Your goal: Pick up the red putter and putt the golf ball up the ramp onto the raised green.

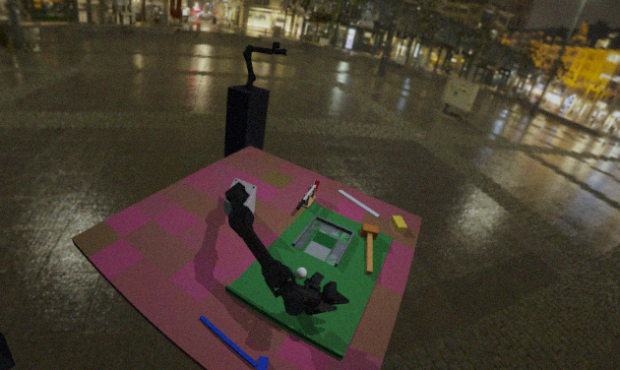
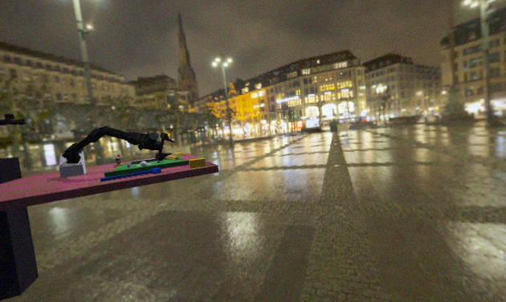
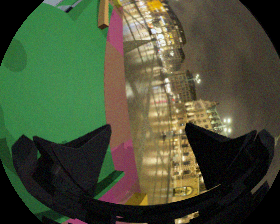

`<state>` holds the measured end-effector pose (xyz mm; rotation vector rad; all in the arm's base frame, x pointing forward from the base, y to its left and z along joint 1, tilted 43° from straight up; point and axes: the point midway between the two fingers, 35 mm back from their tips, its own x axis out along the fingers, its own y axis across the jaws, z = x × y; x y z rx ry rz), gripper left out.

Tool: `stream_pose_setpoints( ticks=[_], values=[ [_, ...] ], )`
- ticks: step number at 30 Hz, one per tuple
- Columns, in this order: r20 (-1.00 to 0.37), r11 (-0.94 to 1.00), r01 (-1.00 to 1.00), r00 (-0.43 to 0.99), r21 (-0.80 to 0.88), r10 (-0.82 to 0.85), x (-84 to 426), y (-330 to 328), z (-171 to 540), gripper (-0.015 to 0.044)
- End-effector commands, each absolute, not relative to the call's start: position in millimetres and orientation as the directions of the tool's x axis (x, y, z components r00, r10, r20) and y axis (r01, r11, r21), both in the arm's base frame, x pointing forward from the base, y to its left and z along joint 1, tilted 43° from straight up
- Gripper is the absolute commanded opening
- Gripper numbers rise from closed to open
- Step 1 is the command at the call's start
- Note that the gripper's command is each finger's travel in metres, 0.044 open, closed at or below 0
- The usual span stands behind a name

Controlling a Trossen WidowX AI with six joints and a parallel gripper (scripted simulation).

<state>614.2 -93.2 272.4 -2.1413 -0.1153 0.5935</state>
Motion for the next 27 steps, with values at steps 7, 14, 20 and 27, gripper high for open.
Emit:
stream_pose_setpoints(
  ticks=[7, 14, 20, 27],
  values=[
    [-0.518, -0.495, -0.326, 0.793, -0.806, 0.321, 614.1, -23.2, 210.5, 0.044],
    [-0.706, -0.459, -0.553, 0.646, -0.695, 0.291, 584.6, 52.8, 137.7, 0.044],
    [-0.829, -0.403, -0.725, 0.495, -0.559, 0.259, 542.0, 118.2, 77.2, 0.044],
    [-0.933, -0.358, -0.862, 0.321, -0.36, 0.166, 471.8, 177.4, 16.1, 0.044]
  ],
)
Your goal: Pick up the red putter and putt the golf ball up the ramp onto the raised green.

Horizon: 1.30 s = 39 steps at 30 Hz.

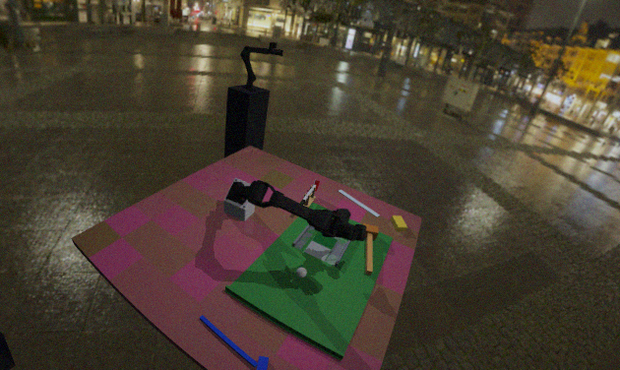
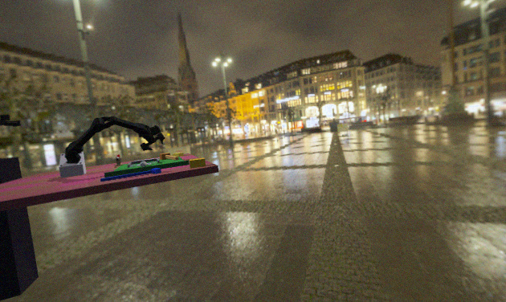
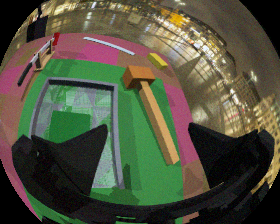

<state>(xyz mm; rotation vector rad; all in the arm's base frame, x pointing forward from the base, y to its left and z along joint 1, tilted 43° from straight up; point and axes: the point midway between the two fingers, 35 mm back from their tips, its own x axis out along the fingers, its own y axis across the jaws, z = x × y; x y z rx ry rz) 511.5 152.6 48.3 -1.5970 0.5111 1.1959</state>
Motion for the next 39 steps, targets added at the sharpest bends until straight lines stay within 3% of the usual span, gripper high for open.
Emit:
stream_pose_setpoints(
  ticks=[1, 11, 19, 39],
  values=[
    [-0.944, -0.352, -0.876, 0.296, -0.33, 0.147, 460.0, 184.2, 7.9, 0.044],
    [-0.987, -0.284, -0.956, 0.11, -0.072, -0.12, 328.0, 225.6, -62.9, 0.044],
    [-0.9, -0.244, -0.97, 0.114, -0.008, -0.421, 215.3, 204.4, -92.7, 0.044],
    [-0.889, -0.244, -0.97, 0.122, -0.012, -0.441, 215.7, 180.0, -111.6, 0.044]
  ],
)
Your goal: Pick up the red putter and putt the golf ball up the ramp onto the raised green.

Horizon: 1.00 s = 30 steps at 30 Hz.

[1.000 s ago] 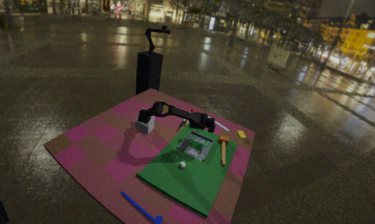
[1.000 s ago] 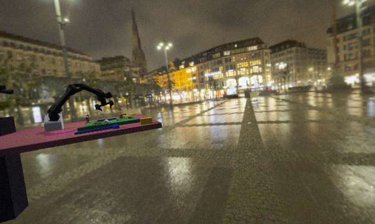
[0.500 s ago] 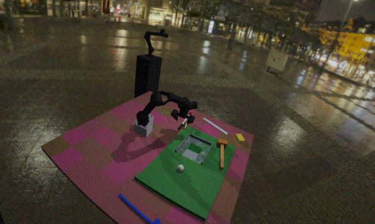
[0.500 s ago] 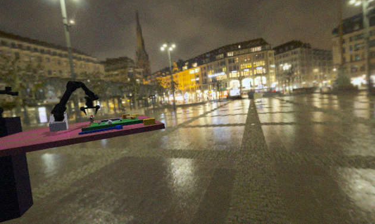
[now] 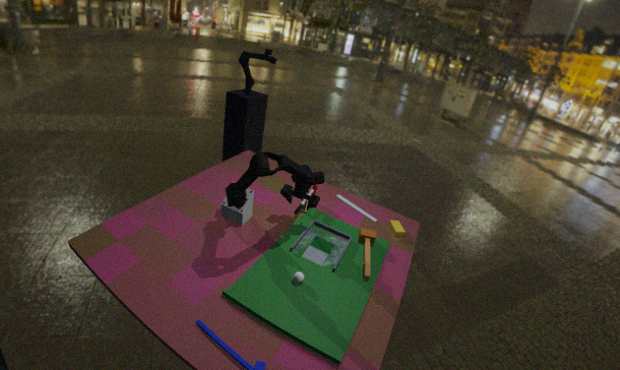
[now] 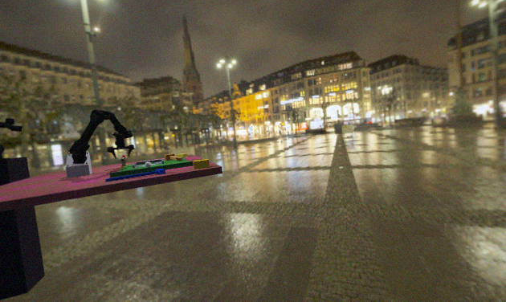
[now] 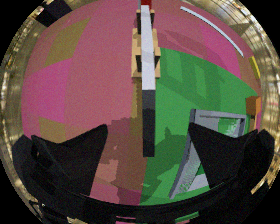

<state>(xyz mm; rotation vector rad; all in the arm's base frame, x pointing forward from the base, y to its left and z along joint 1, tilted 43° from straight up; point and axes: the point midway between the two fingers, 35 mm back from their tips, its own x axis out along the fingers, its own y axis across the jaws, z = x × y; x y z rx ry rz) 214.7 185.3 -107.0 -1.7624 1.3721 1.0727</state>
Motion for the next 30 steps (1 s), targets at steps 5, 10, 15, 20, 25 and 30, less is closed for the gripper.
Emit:
stream_pose_setpoints(
  ticks=[5, 10, 15, 20, 25, 30],
  values=[
    [-0.889, -0.244, -0.97, 0.122, -0.012, -0.442, 218.9, 167.6, -125.1, 0.044],
    [-0.889, -0.244, -0.97, 0.122, -0.012, -0.442, 219.0, 167.1, -125.8, 0.044],
    [-0.889, -0.244, -0.97, 0.122, -0.012, -0.442, 220.2, 163.1, -130.3, 0.044],
    [-0.888, -0.244, -0.97, 0.123, -0.012, -0.442, 221.6, 157.9, -136.2, 0.044],
    [-0.888, -0.244, -0.97, 0.123, -0.012, -0.443, 222.8, 152.7, -141.7, 0.044],
    [-0.891, -0.24, -0.971, 0.121, -0.014, -0.437, 223.6, 155.4, -140.7, 0.0414]
  ],
)
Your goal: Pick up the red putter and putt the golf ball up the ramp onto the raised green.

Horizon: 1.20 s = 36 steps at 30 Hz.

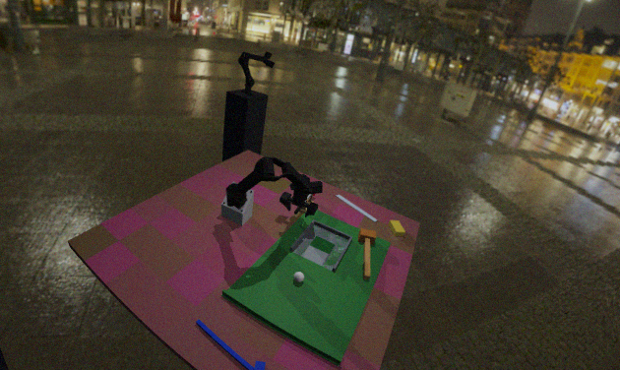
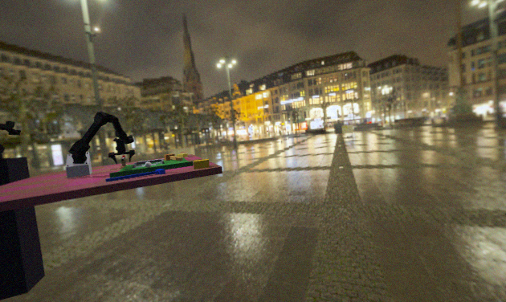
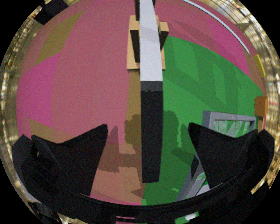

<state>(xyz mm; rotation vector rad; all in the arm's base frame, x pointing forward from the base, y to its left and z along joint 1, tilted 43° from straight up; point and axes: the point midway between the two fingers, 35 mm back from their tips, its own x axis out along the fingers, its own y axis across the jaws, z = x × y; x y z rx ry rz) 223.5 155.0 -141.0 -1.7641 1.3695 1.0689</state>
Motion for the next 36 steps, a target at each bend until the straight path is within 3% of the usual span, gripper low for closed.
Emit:
stream_pose_setpoints(
  ticks=[1, 15, 25, 36],
  values=[
    [-0.891, -0.24, -0.971, 0.121, -0.014, -0.437, 223.6, 155.4, -140.7, 0.0387],
    [-0.891, -0.24, -0.971, 0.121, -0.014, -0.437, 223.6, 155.4, -140.7, 0.002],
    [-0.892, -0.24, -0.971, 0.12, -0.014, -0.436, 223.0, 164.3, -132.8, 0.0],
    [-0.893, -0.24, -0.971, 0.118, -0.012, -0.434, 207.3, 218.4, -71.2, 0.0]
  ],
)
